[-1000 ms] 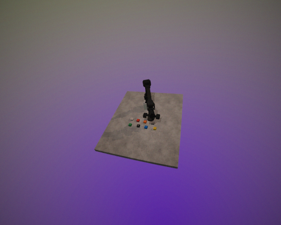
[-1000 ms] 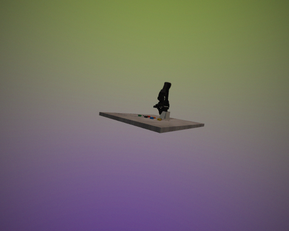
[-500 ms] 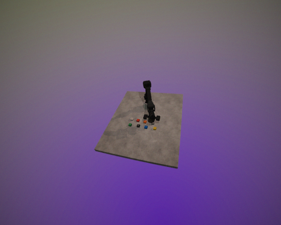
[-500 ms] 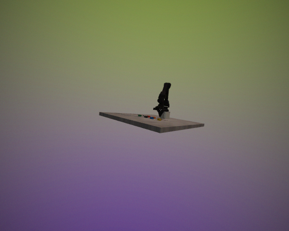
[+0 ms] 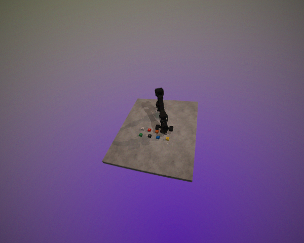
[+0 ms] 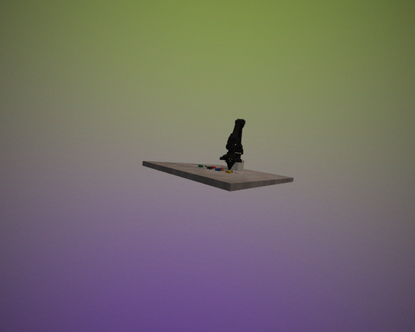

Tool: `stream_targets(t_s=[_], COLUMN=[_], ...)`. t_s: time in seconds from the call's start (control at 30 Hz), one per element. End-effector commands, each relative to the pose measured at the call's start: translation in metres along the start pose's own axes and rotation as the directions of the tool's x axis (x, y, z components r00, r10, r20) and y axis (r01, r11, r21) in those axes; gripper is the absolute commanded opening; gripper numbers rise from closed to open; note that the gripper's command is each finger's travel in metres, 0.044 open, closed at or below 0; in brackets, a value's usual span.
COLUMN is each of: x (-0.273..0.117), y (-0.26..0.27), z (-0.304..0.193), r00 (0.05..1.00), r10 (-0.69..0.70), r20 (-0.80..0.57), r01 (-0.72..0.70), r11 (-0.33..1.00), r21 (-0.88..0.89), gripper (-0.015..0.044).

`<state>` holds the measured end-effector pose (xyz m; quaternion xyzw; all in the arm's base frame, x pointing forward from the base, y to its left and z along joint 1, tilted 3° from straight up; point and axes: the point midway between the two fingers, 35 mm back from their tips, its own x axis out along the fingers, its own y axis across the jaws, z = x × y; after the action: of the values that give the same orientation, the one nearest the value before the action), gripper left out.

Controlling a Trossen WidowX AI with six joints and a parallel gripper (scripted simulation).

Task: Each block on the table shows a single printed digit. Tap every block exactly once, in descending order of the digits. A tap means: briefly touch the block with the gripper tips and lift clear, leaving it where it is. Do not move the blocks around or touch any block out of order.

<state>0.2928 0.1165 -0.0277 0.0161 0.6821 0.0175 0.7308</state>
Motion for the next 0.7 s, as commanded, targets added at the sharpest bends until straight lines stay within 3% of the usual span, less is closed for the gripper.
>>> stream_targets(t_s=[0.0,0.1,0.27,0.43,0.67], x=[-0.002,-0.025,-0.031,-0.105,-0.109], y=[0.0,0.0,0.0,0.0,-0.002], z=[0.0,0.0,0.0,0.0,0.0], r00=[1.0,1.0,1.0,1.0,1.0], r10=[0.0,-0.003,-0.004,-0.003,-0.004], r20=[0.0,-0.002,-0.002,-0.002,-0.002], r01=[0.0,0.003,0.004,0.004,0.004], r11=[1.0,1.0,1.0,1.0,1.0], r21=[0.0,0.005,0.006,0.006,0.006], gripper=[0.002,0.002,0.002,0.002,0.002])
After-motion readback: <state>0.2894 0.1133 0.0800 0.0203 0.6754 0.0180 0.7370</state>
